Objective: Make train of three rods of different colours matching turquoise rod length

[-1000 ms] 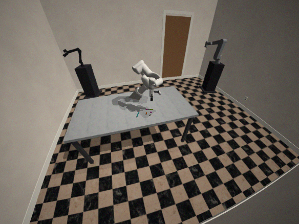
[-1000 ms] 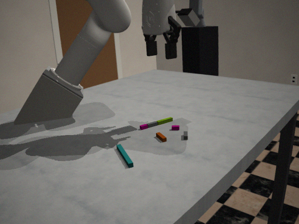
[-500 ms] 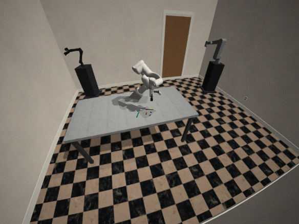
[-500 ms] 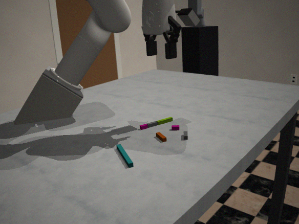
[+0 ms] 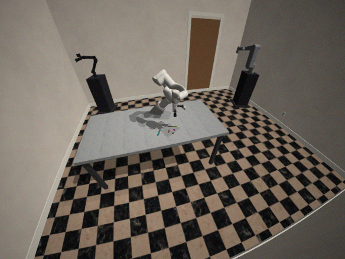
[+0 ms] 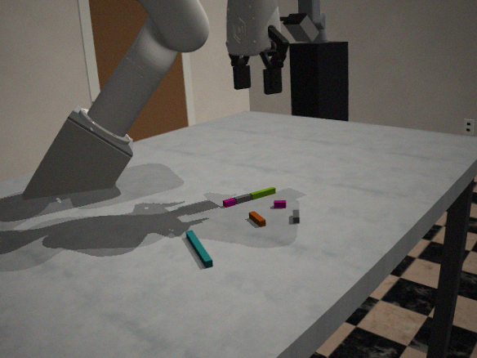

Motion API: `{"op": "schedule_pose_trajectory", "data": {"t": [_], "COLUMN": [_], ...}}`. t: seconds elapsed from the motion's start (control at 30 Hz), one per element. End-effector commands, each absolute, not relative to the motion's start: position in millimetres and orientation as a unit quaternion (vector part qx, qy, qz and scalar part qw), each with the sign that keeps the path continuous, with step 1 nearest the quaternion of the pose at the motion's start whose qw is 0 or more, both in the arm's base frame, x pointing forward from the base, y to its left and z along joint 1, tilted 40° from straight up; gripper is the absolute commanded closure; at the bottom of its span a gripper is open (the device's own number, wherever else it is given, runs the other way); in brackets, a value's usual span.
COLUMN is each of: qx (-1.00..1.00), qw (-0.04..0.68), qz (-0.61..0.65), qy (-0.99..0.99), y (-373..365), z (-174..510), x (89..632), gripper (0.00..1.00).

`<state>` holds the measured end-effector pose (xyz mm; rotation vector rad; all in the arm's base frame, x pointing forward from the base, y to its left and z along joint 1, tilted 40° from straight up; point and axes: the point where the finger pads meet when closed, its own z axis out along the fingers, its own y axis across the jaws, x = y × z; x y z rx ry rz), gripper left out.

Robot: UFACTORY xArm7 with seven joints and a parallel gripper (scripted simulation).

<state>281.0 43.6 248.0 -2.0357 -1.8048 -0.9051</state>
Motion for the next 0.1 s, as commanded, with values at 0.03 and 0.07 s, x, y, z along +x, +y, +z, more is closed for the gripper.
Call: {"op": "schedule_pose_trajectory", "data": {"t": [0.03, 0.07], "qx": [-0.704, -0.704], "qw": [0.136, 0.136], "qz": [-0.314, -0.314], "qy": [-0.623, -0.623], "y": [43.1, 43.1], "z": [248.9, 248.9], "x": [281.5, 281.5], "gripper": [0.00, 0.00]}}
